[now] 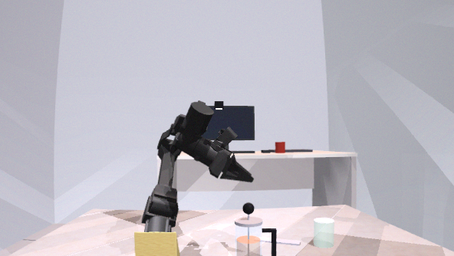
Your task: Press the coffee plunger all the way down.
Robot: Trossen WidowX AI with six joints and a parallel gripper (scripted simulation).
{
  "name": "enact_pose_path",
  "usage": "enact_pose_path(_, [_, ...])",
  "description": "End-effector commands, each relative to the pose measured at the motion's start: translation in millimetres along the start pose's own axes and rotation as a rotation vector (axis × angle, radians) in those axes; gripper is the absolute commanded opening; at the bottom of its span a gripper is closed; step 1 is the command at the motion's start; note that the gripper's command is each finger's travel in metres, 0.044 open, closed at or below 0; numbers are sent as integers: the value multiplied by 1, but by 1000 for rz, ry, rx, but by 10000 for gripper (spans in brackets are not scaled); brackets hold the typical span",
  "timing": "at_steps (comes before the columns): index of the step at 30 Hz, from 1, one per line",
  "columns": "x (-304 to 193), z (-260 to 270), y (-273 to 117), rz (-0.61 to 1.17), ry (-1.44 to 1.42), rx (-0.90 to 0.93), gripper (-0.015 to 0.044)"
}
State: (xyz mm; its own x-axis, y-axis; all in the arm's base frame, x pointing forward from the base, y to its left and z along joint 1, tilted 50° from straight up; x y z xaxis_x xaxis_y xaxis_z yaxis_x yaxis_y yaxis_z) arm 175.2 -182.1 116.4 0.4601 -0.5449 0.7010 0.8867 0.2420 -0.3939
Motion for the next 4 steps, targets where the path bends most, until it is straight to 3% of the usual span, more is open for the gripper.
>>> enact_pose_path(1, [4, 0, -4, -2, 4, 7, 440])
enact_pose_path(4, [4, 0, -4, -2, 4, 7, 440])
Point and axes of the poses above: the point midway between the two fingers, 35 mm back from their tips, its own y axis out along the fingers, its own z axis across the jaws, x = y × z, the point moved 3 cm from there along -y, back along the fingers, and after that the axes turned 14 degrees about -y, right-handed, at the moved point
